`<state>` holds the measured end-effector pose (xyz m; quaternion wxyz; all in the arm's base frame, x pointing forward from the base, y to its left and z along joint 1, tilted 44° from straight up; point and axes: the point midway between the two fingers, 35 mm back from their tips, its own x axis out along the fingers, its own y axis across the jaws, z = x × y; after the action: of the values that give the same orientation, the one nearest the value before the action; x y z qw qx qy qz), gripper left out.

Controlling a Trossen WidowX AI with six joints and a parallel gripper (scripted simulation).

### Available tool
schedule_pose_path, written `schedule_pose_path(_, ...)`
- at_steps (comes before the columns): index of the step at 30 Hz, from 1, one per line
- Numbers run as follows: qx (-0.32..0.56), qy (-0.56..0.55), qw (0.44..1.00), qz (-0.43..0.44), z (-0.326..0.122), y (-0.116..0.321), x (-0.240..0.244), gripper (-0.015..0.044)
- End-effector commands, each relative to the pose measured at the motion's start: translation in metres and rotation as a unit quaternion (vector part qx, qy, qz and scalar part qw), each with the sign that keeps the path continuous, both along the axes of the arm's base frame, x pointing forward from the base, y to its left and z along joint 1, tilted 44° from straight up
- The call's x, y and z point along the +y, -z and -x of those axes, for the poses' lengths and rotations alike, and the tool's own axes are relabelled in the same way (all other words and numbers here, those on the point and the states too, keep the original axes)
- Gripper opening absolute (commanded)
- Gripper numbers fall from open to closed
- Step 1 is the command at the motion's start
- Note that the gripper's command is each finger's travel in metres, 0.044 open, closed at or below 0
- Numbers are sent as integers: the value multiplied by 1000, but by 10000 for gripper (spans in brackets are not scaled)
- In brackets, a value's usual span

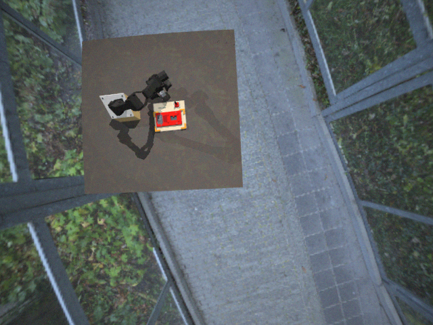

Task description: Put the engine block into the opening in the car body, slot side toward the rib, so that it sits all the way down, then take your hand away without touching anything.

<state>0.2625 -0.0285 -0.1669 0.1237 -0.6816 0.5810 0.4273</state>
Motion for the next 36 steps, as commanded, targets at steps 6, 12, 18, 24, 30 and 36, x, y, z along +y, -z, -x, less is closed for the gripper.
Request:
schedule_pose_path(6,3,-3,1000,2,1,0,-1,145)
schedule_pose_path(12,3,-3,1000,2,1,0,-1,105)
schedule_pose_path(18,2,-3,1000,1,-1,-4,4,0)
schedule_pose_path(24,2,-4,1000,-2,-5,-14,18,0)
schedule_pose_path(30,2,-4,1000,-4,-8,-26,31,0)
schedule_pose_path(36,2,-4,1000,-5,-9,-38,45,0)
